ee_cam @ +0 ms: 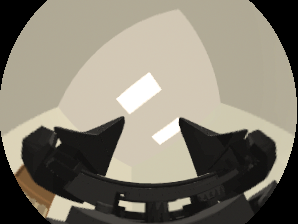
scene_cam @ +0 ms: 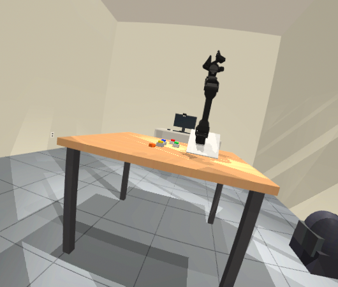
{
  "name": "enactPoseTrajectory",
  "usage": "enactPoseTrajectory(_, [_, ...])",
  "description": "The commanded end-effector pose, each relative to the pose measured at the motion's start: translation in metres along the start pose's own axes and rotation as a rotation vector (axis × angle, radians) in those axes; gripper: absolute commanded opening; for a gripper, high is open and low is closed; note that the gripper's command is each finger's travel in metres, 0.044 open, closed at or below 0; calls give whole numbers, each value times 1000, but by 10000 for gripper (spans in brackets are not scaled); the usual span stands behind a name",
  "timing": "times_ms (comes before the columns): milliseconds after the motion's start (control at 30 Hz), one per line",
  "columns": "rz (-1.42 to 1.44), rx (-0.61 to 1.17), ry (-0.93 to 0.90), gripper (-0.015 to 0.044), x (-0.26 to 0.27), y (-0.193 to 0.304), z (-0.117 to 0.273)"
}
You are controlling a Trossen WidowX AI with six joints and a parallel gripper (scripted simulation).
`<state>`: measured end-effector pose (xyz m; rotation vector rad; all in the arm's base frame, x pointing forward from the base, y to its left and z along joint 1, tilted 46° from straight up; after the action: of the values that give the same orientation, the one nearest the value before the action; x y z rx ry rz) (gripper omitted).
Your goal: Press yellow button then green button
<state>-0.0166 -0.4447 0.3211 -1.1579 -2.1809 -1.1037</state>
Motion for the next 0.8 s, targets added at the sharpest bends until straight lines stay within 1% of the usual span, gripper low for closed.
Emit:
enactPoseTrajectory(0, [11, -1, 17, 400, -3, 1, 0])
enactPoseTrajectory(33, [46, -1, 67, 400, -13, 6, 0])
enactPoseTrajectory(100, [174, 21, 255, 400, -47, 24, 4])
enactPoseTrajectory(133, [219, 37, 319, 400, -59, 31, 6])
enactPoseTrajectory(233, [326, 97, 475, 400, -87, 49, 15])
enactPoseTrajectory(333, [446, 198, 645, 400, -116, 70, 30])
enactPoseTrajectory(567, [661, 494, 945, 400, -164, 115, 74])
enactPoseTrajectory(767, [804, 838, 1140, 400, -191, 153, 122])
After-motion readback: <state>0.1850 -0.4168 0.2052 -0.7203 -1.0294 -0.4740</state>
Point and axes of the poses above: the point midway between the two fingers, 35 mm back from their tips, its own z axis back along the fingers, its own x axis across the jaws, y = z × x, the point moved 9 cm from there along z, back along the fingers, and after that the axes turned 2 degrees about z, right-handed, at the moved point
